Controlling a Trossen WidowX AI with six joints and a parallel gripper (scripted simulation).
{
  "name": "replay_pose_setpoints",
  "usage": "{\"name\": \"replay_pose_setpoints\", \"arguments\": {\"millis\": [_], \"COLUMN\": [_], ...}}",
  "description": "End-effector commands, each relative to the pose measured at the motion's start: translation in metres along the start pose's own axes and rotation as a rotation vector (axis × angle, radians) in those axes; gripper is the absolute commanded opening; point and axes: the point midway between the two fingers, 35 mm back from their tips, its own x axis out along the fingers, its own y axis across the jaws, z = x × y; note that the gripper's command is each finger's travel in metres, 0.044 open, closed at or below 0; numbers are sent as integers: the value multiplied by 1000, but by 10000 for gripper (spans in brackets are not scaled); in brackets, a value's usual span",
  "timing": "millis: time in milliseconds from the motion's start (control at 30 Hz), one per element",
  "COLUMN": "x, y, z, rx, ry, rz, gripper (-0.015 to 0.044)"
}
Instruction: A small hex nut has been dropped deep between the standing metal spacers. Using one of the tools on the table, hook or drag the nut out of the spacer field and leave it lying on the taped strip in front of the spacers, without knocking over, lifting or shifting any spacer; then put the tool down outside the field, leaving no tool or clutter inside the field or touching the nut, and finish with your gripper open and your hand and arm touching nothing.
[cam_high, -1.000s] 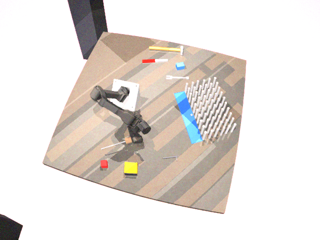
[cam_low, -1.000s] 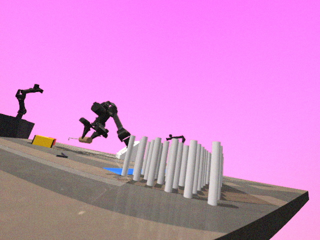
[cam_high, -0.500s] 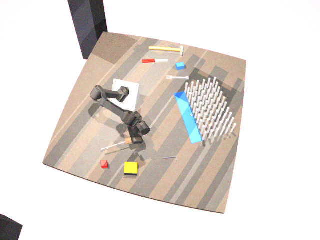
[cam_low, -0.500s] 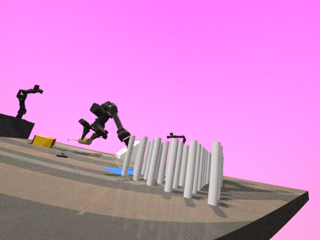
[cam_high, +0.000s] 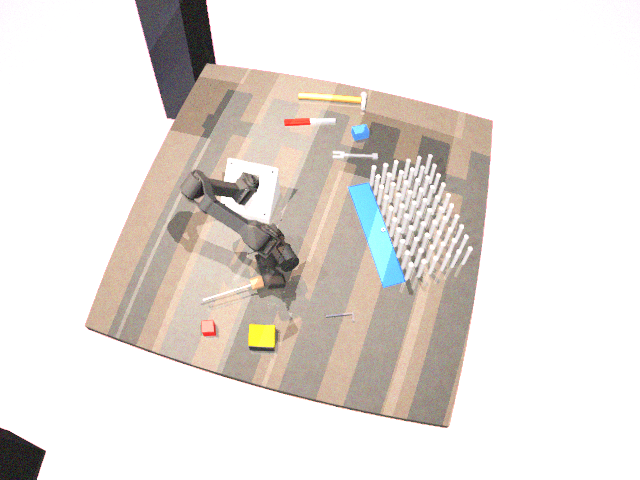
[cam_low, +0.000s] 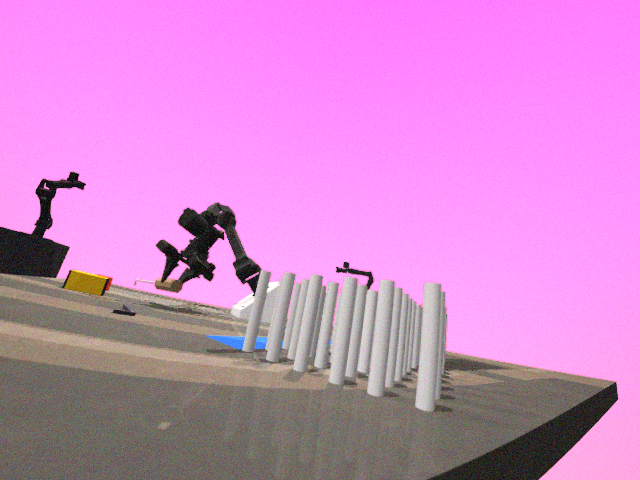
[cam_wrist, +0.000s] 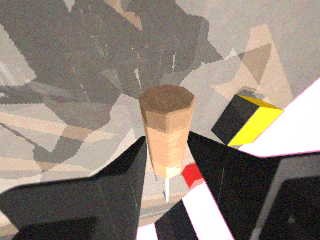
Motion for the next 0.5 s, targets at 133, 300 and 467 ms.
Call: {"name": "replay_pose_setpoints", "arguments": {"millis": [133,300,467], "x": [4,7,9], "y": [1,2,2], "z": [1,1,1], "rx": [-6,-6,-6], "ry": [0,0,1], "rz": [-3,-5,-8], "gripper": [0,0,0]}}
